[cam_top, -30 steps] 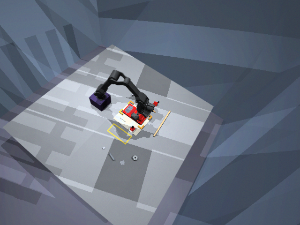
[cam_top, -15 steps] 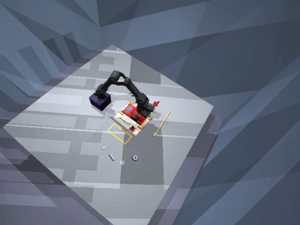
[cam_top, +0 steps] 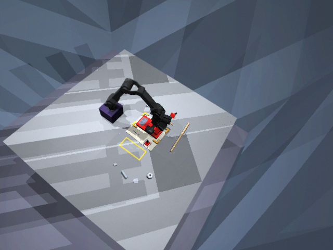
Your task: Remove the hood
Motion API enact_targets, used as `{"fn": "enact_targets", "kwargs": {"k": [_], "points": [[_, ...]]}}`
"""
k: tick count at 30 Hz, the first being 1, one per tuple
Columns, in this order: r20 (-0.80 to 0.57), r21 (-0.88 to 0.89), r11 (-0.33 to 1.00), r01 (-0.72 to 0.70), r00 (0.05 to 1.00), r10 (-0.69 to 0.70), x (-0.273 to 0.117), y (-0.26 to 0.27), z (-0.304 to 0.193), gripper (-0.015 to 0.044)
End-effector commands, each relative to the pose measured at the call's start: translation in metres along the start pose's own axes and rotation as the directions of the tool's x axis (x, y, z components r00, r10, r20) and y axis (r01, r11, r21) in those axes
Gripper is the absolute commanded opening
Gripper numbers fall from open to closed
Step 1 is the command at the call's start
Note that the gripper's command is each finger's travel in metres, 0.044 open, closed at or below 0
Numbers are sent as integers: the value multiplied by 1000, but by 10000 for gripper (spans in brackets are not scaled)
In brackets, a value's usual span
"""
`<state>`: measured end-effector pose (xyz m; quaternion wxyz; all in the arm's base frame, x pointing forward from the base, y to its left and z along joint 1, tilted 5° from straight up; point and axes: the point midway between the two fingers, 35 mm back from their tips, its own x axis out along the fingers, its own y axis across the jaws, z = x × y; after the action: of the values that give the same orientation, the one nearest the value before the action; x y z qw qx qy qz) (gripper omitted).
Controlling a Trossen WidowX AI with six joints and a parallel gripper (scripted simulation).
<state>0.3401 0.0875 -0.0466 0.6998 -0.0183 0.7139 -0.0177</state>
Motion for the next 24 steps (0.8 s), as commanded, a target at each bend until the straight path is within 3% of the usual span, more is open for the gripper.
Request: {"fn": "enact_targets", "kwargs": {"k": [1,5,24], "points": [[0,0,1000,-2,1000,2,-3,0,0,85],[0,0,1000,-2,1000,2,-5,0,0,0],[0,0,1000,-1,1000,1,-18,0,0,0]]}}
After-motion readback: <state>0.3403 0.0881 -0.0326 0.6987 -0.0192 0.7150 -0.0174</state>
